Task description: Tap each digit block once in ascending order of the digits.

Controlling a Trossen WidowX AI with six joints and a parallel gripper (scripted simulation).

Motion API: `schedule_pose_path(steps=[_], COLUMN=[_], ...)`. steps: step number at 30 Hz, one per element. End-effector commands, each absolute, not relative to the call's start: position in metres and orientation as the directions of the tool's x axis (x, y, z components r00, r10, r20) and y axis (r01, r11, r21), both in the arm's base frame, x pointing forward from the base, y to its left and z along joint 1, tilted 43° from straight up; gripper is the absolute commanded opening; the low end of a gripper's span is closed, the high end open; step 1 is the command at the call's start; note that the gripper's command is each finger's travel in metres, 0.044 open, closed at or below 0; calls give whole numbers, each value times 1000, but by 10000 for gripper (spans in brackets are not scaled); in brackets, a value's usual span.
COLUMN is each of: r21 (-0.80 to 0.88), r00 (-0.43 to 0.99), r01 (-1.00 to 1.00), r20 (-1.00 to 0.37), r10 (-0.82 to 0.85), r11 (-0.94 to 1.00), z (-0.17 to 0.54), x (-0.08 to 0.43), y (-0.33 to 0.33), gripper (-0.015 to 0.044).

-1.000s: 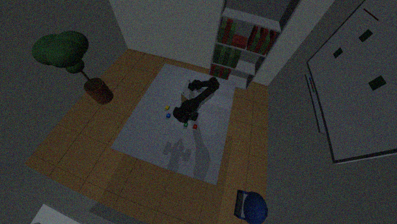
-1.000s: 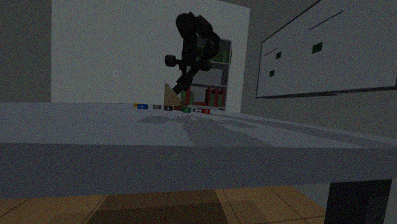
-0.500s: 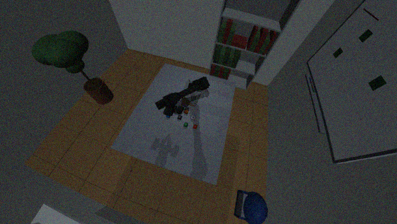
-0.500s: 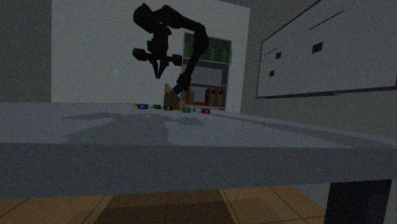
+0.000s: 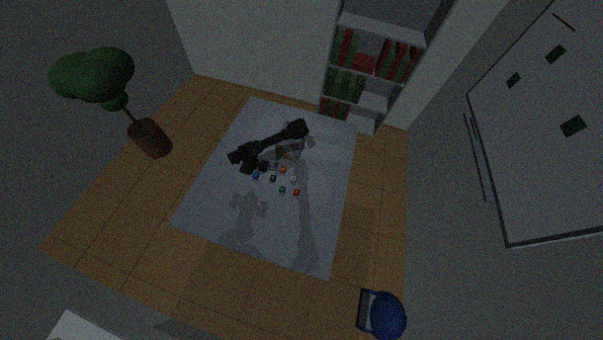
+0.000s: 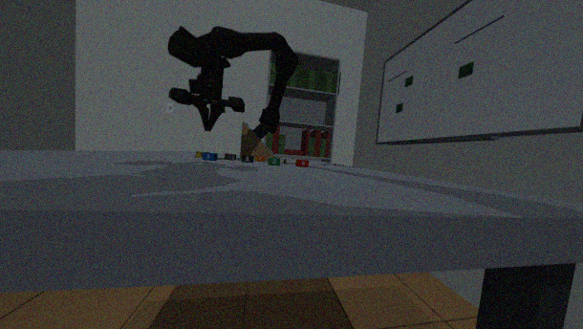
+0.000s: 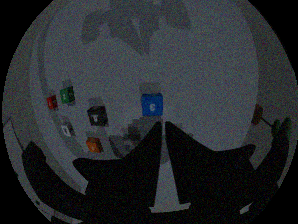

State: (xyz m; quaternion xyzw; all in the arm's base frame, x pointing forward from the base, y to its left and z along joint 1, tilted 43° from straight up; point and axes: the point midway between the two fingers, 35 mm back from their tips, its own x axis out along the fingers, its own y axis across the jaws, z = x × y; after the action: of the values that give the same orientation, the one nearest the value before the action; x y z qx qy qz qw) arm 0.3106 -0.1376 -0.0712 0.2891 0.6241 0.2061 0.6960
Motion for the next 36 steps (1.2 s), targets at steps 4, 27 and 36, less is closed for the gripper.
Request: schedule_pose_path(steps=[4, 27, 36], r21=[677, 678, 677], r00=[113, 113, 113], r01=[82, 82, 82], r20=[-735, -734, -735], r10=[669, 670, 669], r11=[731, 730, 731], z=[-96, -118, -96], x=[307, 311, 307], y=[-110, -89, -110], gripper=[20, 20, 20])
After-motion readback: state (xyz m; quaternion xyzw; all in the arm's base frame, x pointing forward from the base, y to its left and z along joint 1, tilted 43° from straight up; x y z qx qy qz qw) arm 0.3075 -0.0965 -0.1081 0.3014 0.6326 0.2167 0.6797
